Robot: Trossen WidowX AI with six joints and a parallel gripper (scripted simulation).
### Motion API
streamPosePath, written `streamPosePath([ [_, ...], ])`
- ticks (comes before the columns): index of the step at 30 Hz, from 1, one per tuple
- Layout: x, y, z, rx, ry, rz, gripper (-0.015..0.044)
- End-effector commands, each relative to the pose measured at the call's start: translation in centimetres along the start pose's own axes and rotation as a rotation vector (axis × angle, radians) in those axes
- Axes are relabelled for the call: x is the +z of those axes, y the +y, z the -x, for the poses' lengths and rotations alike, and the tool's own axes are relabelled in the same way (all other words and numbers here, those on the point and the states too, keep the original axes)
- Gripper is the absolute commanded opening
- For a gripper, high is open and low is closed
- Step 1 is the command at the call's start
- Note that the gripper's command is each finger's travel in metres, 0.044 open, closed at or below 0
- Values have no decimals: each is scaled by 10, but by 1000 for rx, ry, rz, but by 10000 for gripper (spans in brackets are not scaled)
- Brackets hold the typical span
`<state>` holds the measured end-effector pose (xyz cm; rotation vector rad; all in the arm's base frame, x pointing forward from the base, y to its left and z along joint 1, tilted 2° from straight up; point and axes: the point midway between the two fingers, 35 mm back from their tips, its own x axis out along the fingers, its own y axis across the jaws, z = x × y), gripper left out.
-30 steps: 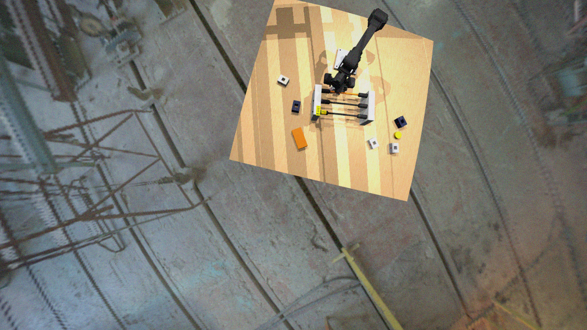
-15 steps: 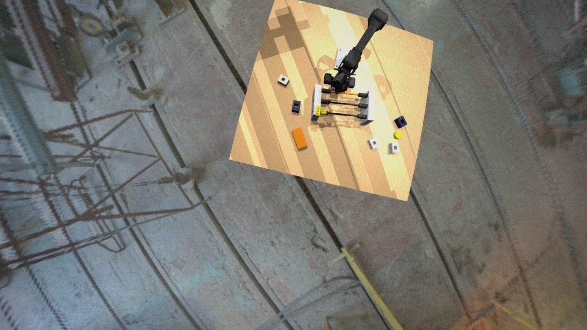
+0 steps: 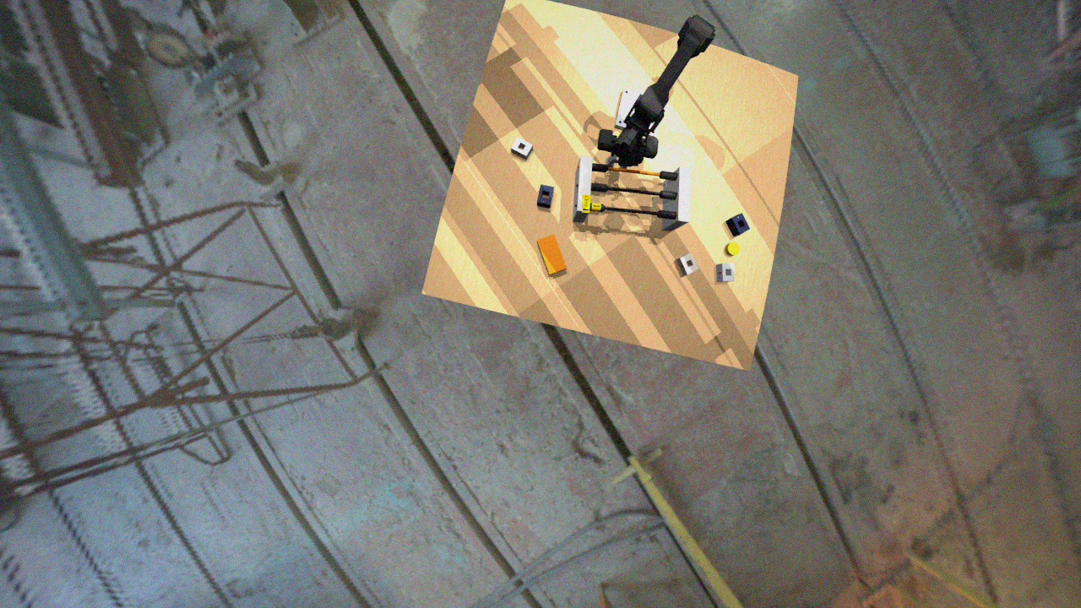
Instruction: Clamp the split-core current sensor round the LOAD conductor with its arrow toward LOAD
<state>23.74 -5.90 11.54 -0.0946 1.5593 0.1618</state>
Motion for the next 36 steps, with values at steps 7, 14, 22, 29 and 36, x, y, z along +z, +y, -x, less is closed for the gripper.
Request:
streamPosePath([
  [7,0,-1,46,-7,-6,6,0],
  [14,-5,2,77,-8,-5,6,0],
  [22,6,1,80,-9,-24,-99,0],
  [29,29,0,82,-3,-64,-317,0],
  [36,52,-1,83,14,-103,-535,0],
])
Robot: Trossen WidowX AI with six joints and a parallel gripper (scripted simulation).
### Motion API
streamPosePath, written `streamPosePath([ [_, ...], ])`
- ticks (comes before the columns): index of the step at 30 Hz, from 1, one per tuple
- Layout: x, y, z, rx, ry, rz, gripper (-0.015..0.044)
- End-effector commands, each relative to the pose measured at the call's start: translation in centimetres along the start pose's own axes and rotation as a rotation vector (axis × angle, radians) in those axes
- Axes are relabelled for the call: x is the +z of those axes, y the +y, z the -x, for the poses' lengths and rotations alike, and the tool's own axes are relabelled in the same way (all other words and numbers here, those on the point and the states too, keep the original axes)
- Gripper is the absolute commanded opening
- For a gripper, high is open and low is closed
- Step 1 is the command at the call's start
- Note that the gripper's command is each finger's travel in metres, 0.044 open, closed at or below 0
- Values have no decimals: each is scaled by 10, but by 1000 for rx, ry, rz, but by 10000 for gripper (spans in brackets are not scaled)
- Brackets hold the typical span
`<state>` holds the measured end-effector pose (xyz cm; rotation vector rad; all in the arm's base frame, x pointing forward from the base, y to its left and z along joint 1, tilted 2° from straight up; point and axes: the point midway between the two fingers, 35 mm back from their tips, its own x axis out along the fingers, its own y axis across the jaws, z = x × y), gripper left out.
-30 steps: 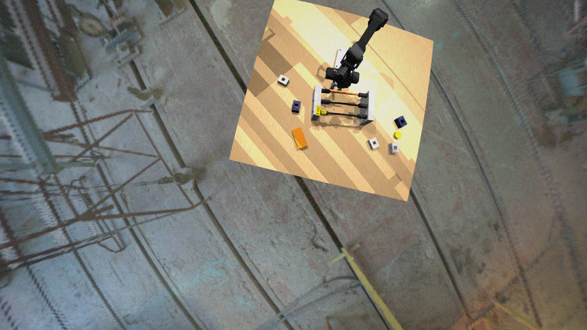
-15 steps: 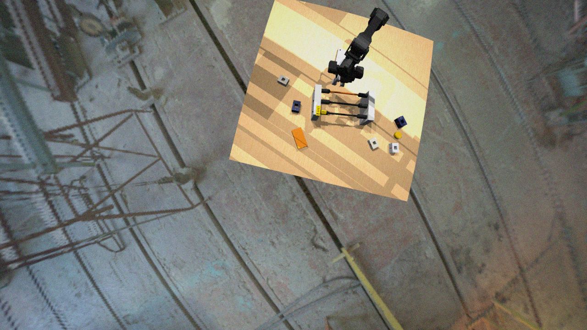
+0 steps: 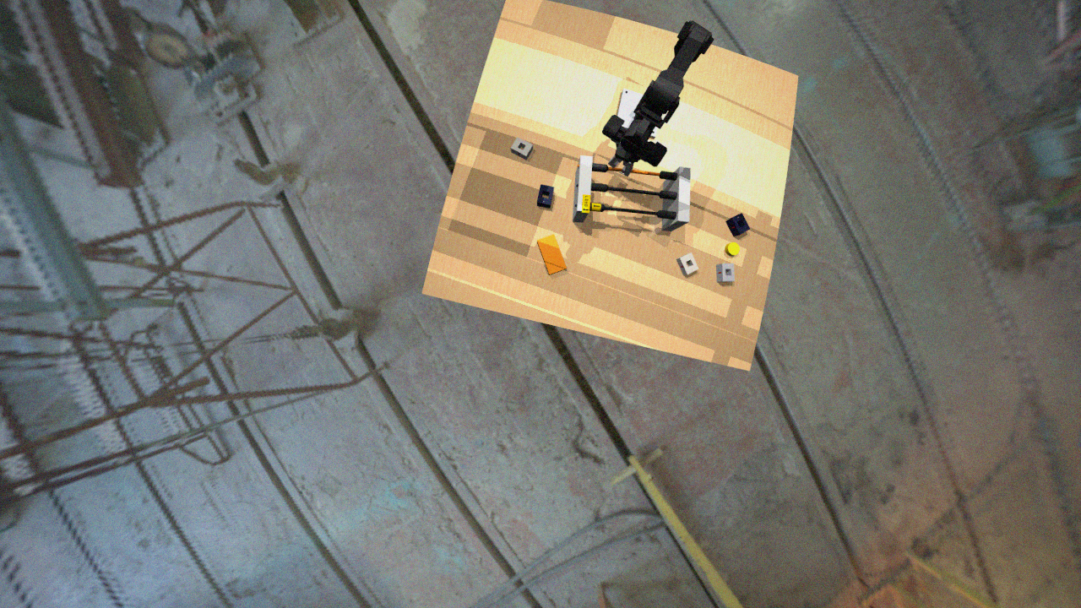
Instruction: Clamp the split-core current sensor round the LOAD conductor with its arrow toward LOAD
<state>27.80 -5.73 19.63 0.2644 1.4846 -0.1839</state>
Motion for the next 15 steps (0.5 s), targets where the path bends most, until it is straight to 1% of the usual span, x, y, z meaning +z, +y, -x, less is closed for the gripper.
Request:
streamPosePath([
  [1,13,7,2,17,-27,-116,0],
  [15,54,30,-1,79,-79,-550,0],
])
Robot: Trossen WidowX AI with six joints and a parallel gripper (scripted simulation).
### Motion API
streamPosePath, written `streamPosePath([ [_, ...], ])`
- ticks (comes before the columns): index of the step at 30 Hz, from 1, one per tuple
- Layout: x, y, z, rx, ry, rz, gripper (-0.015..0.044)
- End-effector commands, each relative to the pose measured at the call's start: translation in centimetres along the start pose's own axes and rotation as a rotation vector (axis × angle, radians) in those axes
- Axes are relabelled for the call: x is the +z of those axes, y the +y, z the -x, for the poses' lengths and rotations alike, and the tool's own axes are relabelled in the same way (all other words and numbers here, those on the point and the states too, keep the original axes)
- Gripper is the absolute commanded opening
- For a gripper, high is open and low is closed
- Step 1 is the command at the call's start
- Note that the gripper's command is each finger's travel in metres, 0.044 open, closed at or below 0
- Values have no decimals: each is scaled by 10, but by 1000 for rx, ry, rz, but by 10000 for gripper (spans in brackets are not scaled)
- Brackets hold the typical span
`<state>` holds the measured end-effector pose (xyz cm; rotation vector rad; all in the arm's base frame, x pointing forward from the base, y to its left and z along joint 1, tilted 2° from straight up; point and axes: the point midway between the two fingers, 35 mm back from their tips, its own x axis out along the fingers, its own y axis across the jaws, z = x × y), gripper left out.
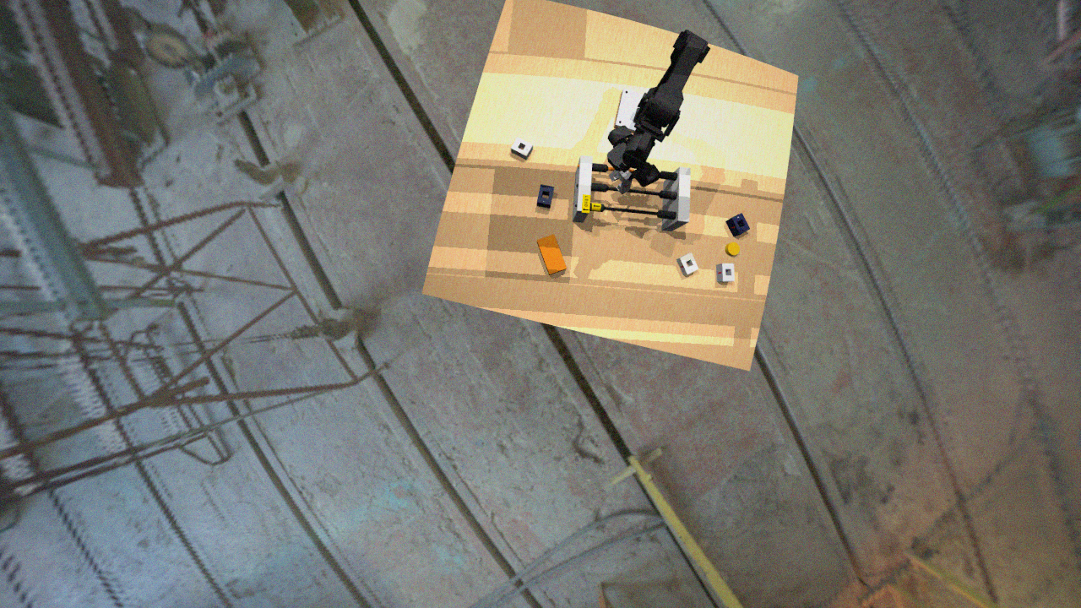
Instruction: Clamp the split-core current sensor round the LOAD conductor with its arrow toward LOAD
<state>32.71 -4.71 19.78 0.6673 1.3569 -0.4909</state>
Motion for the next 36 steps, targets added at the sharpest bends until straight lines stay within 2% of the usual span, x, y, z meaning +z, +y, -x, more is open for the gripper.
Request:
streamPosePath([
  [1,7,13,0,30,-15,-116,0],
  [17,30,58,-9,117,-23,-583,0],
  [36,33,62,-32,120,-23,-595,0],
])
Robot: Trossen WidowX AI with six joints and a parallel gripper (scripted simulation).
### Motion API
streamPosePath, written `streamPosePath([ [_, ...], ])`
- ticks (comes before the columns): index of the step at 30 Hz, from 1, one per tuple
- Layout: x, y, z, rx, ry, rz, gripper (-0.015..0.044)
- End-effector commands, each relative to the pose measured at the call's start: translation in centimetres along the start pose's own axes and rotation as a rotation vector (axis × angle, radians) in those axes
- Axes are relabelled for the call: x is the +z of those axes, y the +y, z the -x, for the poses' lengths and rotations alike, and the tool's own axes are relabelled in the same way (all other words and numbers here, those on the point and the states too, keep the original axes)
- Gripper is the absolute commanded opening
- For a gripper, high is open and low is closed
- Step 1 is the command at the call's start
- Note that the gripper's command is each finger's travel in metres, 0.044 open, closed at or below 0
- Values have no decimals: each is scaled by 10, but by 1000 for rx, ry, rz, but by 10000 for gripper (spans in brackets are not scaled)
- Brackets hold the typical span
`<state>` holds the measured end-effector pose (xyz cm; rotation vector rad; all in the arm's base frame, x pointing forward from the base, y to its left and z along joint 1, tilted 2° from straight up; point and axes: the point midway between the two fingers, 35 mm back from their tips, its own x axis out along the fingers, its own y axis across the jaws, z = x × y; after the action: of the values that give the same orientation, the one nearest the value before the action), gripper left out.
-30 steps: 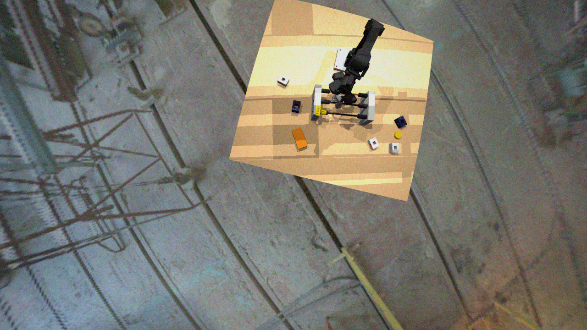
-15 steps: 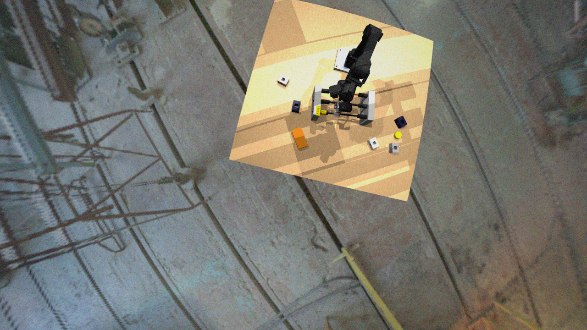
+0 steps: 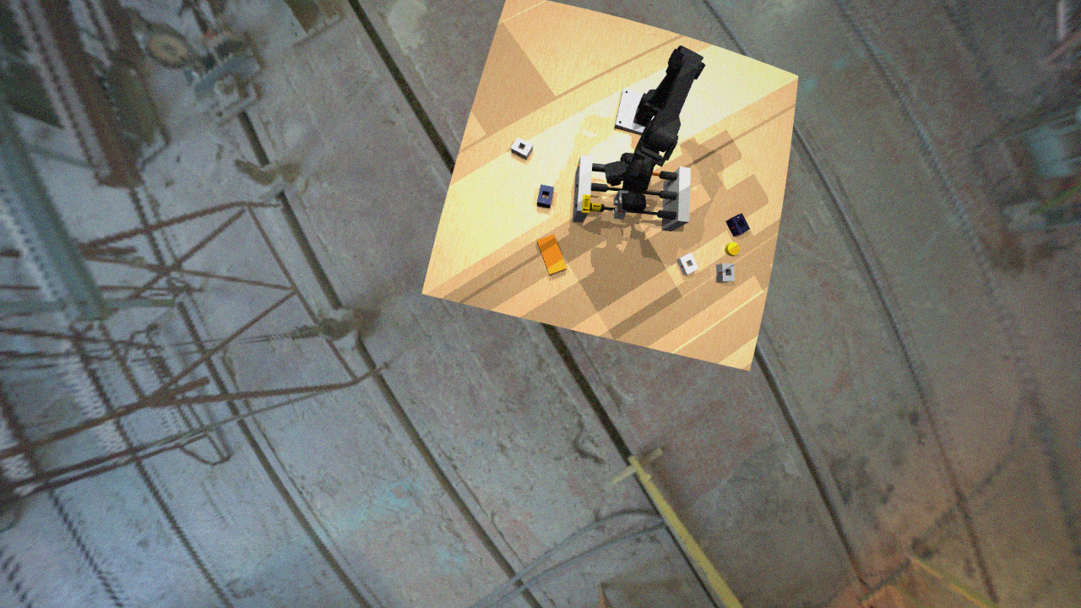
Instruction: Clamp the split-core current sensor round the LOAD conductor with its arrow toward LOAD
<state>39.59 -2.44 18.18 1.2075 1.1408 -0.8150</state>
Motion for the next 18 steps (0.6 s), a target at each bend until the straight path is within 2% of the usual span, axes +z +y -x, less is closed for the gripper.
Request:
streamPosePath([
  [1,-1,1,-6,5,3,-5,0],
  [18,-1,0,-33,6,4,-5,0],
])
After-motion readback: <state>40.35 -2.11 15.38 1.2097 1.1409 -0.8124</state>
